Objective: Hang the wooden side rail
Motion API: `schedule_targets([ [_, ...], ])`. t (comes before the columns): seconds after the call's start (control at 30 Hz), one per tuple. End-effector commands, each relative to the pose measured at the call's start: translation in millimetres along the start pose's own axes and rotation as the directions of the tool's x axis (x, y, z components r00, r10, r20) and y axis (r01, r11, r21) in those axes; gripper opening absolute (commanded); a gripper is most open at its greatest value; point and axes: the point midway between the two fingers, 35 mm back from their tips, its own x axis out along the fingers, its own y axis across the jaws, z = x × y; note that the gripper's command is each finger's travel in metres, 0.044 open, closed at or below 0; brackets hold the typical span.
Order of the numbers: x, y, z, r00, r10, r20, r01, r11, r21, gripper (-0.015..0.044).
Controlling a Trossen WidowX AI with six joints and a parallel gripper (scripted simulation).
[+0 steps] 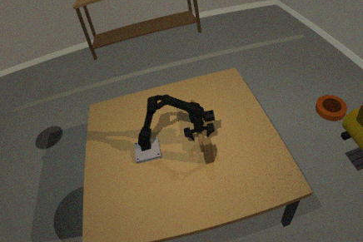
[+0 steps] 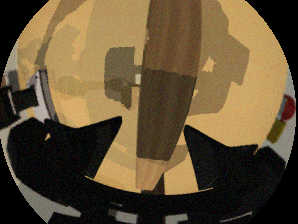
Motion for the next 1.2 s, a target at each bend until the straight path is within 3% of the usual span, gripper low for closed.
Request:
schedule_targets([
  [0.0,1.4,-0.3,0.9,1.000,-0.003,0.005,0.003,1.000,-0.003,0.0361],
  [0.3,1.4,-0.3,0.9,1.000,-0.003,0.005,0.003,1.000,-0.003,0.0125],
  [0.5,1.4,-0.3,0.9,1.000,-0.003,0.005,0.003,1.000,-0.003,0.0085],
  [0.6,1.4,-0.3,0.9,1.000,-0.003,0.005,0.003,1.000,-0.003,0.0006],
  [1.17,1.4,0.5,1.2,1.000,-0.003,0.005,0.003,0.996,-0.085,0.0000],
])
